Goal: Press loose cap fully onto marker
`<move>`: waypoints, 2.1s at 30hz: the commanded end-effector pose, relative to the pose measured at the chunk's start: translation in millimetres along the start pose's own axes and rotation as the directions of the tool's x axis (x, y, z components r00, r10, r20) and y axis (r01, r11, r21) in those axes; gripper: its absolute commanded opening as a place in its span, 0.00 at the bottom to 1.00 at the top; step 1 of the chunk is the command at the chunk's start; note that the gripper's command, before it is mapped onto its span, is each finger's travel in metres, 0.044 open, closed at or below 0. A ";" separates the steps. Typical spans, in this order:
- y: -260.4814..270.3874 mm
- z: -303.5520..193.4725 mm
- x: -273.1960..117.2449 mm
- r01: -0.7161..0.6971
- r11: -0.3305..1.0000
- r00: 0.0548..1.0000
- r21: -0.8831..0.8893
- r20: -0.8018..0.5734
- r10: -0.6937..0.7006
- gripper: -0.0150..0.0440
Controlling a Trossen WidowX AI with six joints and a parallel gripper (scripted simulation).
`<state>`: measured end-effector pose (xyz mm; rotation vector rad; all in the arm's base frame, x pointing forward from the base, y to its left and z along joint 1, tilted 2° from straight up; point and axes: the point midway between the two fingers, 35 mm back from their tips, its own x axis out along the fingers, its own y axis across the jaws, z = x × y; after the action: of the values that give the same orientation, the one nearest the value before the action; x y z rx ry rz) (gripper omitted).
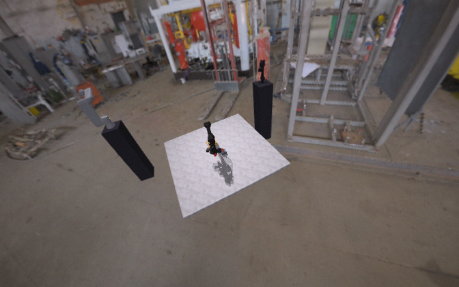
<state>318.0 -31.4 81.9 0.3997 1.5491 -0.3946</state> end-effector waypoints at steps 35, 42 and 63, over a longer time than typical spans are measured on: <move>73.1 -108.9 -45.7 -0.012 1.000 1.000 -0.002 -0.008 0.012 0.25; 73.4 -109.6 -40.7 -0.012 1.000 1.000 -0.002 -0.008 0.012 0.25; 74.7 -108.8 -12.7 -0.012 1.000 1.000 -0.002 -0.008 0.012 0.25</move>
<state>259.4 85.8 102.5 0.4040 1.5513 -0.3826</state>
